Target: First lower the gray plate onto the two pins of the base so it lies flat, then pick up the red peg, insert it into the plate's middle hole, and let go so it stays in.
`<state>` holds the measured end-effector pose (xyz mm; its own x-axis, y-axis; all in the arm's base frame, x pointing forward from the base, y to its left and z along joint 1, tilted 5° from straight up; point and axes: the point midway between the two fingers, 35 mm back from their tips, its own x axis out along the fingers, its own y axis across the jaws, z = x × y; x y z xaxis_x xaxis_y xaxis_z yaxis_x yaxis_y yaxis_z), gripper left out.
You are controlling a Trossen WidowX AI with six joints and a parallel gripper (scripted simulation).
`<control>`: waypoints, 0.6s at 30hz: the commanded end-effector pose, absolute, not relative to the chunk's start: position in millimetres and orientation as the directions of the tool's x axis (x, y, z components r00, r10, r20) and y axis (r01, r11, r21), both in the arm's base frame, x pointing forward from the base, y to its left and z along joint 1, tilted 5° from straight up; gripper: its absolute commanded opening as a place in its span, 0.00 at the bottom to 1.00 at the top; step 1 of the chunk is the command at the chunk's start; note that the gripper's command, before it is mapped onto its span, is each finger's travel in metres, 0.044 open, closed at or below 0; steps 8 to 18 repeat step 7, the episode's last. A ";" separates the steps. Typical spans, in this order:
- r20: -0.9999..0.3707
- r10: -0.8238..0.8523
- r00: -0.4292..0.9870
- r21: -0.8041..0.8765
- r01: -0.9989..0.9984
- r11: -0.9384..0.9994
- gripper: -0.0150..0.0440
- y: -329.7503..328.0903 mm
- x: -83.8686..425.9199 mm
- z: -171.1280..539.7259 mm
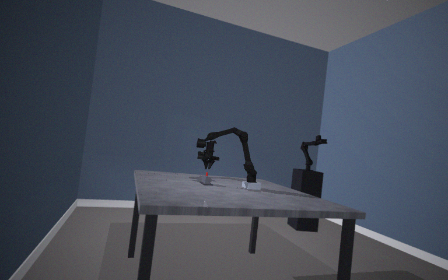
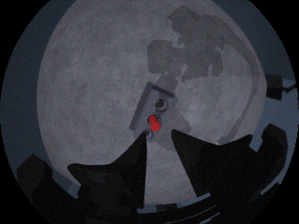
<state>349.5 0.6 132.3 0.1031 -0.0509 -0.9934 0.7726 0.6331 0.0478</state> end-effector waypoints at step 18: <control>-0.994 -0.046 0.099 0.047 0.769 0.637 0.51 0.1 349.1 139.6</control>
